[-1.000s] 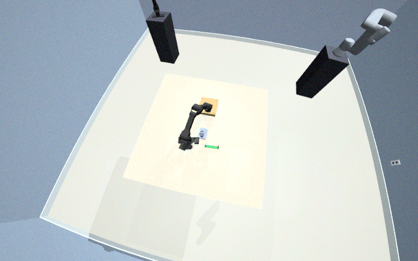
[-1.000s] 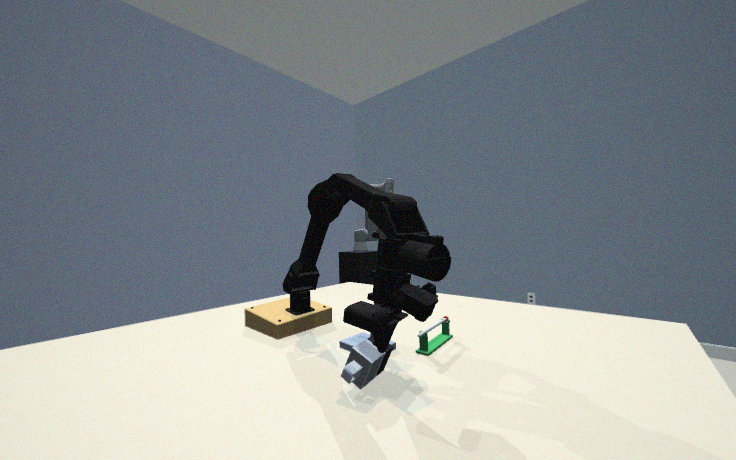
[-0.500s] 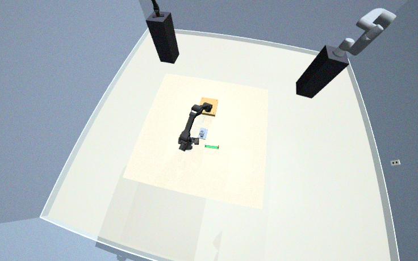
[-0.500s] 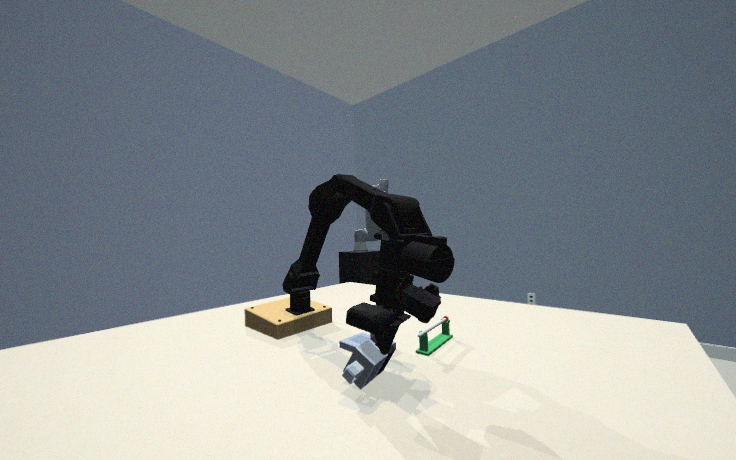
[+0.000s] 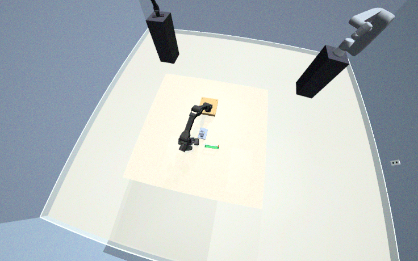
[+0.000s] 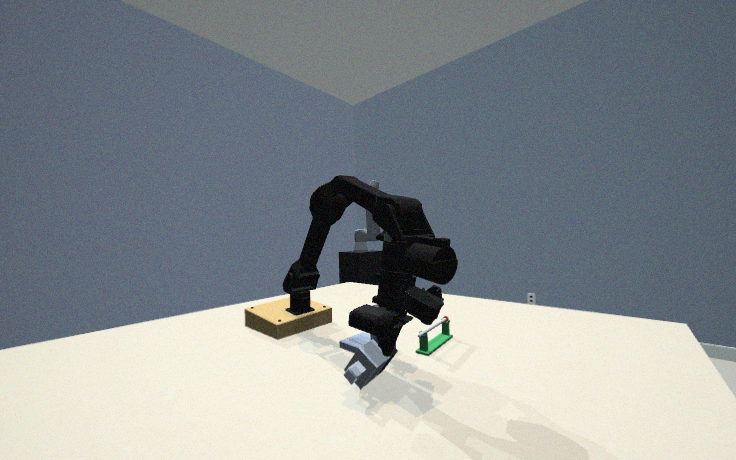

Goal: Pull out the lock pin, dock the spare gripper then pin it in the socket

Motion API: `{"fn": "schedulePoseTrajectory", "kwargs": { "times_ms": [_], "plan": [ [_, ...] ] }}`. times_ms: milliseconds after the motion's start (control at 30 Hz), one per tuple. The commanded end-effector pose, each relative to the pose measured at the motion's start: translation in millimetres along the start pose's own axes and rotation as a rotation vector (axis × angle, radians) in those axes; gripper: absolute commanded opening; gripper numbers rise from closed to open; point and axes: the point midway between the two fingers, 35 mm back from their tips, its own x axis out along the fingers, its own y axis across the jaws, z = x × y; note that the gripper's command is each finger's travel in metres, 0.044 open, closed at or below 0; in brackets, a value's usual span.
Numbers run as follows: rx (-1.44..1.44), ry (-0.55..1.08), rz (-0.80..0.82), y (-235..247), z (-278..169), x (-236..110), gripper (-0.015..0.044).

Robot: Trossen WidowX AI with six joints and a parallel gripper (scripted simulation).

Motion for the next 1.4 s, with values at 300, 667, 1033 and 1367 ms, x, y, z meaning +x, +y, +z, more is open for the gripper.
{"fn": "schedulePoseTrajectory", "kwargs": {
  "times_ms": [300, 667, 1033, 1367],
  "plan": [
    [0.003, 0.015, 0.003, 0, 3, 7, 0.0],
    [0.003, 0.015, 0.003, 0, 7, 9, 0.0],
    [0.002, 0.006, 0.001, -1, 19, -5, 0.0],
    [0.001, -0.003, -0.001, -1, 26, -21, 0.0]
  ]
}}
